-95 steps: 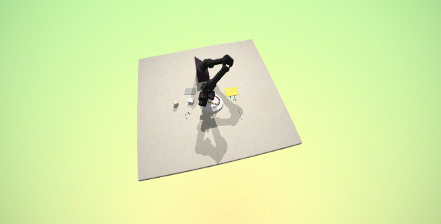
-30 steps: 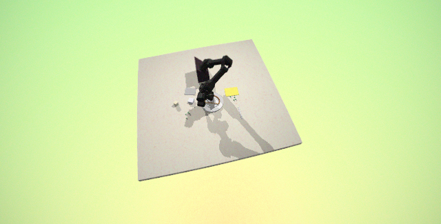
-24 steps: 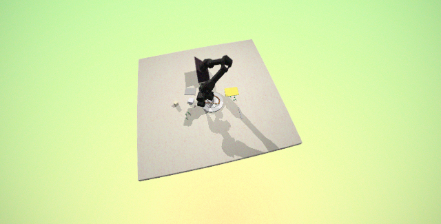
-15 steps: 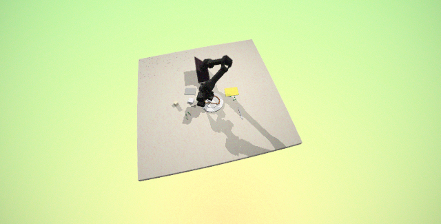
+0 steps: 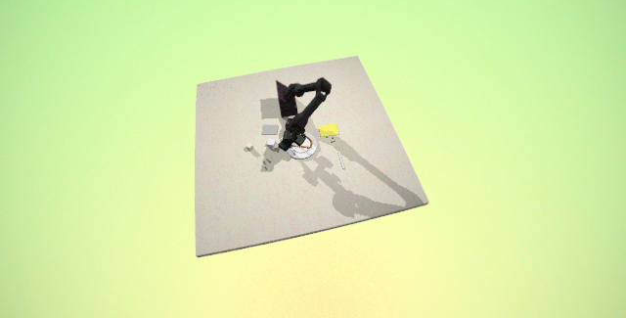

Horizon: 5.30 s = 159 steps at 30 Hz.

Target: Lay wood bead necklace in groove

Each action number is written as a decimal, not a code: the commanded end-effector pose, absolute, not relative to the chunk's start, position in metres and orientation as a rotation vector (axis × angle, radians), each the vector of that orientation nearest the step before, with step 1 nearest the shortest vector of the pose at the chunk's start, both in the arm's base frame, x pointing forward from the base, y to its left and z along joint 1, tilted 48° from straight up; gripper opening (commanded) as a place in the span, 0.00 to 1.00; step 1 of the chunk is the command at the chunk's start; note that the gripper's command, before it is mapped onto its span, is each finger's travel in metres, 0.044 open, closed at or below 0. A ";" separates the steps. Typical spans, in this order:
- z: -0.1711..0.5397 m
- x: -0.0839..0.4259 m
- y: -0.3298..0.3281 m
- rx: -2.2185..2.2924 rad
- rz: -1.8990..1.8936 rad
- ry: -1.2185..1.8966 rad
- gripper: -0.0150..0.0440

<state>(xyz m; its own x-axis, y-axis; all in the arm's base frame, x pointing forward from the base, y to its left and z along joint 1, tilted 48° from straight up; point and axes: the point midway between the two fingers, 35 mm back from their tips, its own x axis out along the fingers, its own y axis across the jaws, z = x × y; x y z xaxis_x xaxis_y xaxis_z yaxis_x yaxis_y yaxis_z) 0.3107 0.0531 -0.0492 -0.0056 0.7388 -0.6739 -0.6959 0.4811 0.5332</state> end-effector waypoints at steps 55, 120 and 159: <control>0.040 0.337 0.105 1.702 -0.549 1.794 0.46; 0.021 0.337 0.128 1.695 -0.542 1.794 0.25; 0.023 0.341 0.129 1.697 -0.543 1.793 0.79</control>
